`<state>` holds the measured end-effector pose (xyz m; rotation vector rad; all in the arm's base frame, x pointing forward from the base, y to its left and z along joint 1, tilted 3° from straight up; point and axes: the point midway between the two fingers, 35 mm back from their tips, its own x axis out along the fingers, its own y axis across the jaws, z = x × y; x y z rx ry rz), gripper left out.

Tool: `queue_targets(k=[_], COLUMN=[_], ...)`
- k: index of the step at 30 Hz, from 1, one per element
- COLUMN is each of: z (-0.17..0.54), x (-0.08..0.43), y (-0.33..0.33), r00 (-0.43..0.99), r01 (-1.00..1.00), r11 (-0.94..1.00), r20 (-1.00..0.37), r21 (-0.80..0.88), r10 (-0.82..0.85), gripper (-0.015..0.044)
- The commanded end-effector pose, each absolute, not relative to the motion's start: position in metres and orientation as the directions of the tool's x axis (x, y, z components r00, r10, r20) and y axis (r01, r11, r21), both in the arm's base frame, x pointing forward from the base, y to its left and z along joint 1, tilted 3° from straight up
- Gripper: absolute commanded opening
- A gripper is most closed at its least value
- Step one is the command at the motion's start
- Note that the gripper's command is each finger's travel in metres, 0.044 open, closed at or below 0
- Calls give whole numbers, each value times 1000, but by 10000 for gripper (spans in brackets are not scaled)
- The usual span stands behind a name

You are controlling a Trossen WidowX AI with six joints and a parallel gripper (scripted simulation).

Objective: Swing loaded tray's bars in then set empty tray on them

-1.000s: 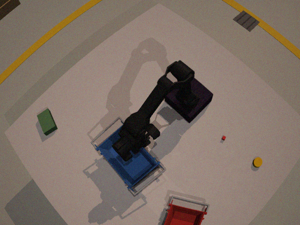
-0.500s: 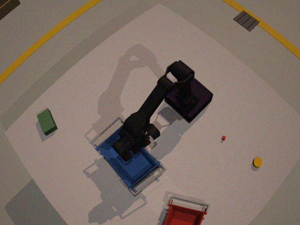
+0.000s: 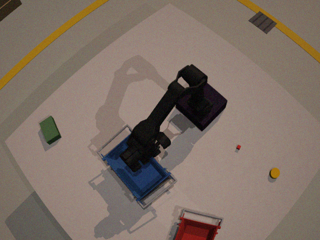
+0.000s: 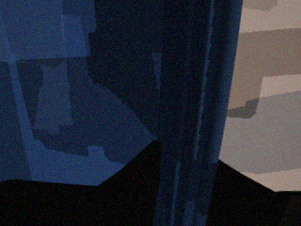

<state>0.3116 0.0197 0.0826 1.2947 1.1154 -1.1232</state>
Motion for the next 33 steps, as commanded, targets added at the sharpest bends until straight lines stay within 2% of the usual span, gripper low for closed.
queue_targets(k=[1, 33], z=[74, 66], x=[307, 301], y=[20, 19], r00=[105, 83], r01=[994, 996], r11=[-25, -27], r20=[-994, -996], r21=[104, 82], r10=[14, 14], gripper=[0, 0])
